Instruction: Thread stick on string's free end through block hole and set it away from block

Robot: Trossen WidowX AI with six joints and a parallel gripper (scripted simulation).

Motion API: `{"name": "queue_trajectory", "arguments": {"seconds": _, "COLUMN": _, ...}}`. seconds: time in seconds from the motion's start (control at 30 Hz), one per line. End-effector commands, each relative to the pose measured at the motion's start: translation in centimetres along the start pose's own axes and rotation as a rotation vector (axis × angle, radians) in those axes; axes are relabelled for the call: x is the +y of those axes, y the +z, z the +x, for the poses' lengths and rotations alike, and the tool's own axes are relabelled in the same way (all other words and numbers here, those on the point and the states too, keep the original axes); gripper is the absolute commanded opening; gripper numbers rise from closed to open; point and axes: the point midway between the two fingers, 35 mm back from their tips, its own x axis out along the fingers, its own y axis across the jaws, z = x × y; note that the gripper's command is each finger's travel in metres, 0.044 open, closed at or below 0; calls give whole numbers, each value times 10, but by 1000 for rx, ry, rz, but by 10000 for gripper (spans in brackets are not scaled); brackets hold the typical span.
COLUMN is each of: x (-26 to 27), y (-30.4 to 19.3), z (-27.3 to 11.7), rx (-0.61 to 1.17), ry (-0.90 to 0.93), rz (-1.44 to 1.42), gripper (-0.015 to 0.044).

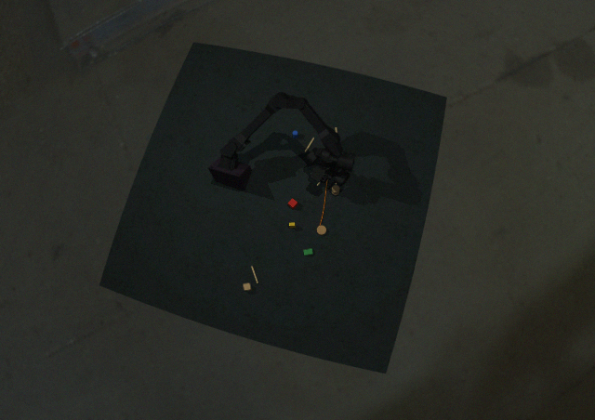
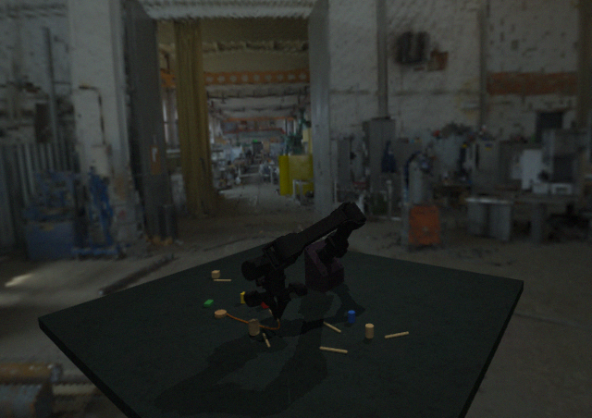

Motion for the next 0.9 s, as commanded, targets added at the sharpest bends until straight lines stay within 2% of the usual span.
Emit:
{"name": "queue_trajectory", "arguments": {"seconds": 0.0, "x": -4, "y": 2, "z": 4, "rx": 3, "ry": 0, "rz": 4, "gripper": 0}}
{"name": "queue_trajectory", "arguments": {"seconds": 0.87, "x": -27, "y": 15, "z": 25, "rx": -1, "ry": -2, "rz": 6, "gripper": 0}}
